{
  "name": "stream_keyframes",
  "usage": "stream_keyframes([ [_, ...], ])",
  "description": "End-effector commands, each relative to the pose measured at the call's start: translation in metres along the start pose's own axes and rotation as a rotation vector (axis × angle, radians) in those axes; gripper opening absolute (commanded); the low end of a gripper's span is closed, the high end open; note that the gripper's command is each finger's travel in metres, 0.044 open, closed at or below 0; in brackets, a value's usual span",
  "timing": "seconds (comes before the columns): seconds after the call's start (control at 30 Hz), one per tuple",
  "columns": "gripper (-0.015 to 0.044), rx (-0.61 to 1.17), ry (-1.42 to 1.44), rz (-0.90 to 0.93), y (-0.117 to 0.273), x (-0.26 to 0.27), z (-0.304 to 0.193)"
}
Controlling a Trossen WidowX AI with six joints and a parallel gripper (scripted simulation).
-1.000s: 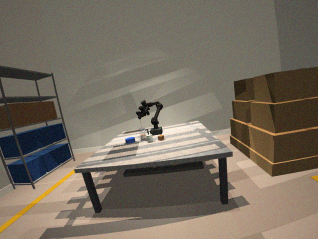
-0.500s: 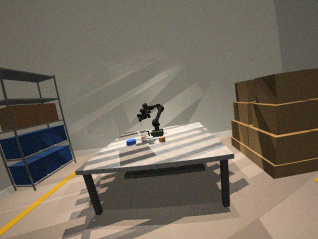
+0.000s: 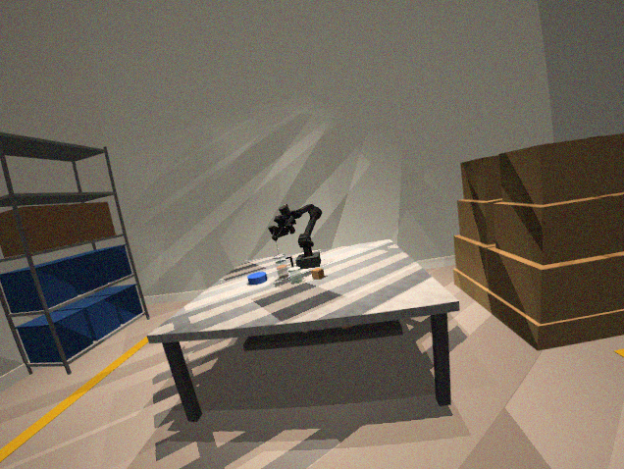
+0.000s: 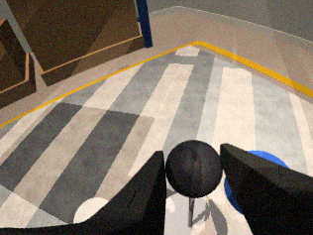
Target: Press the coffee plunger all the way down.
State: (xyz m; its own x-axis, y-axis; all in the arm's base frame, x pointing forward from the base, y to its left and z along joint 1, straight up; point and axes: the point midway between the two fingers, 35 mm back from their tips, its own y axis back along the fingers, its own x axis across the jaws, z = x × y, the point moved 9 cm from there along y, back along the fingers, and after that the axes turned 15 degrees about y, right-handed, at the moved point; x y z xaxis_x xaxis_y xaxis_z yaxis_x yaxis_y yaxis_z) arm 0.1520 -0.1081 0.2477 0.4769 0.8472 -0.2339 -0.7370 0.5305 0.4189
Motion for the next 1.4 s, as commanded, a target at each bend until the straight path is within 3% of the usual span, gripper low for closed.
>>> stream_keyframes([
  [0.0, 0.0130, 0.070, 0.005, 0.020, -0.012, 0.006, -0.022],
  [1.37, 0.0130, 0.068, 0.005, 0.020, -0.053, 0.014, -0.057],
])
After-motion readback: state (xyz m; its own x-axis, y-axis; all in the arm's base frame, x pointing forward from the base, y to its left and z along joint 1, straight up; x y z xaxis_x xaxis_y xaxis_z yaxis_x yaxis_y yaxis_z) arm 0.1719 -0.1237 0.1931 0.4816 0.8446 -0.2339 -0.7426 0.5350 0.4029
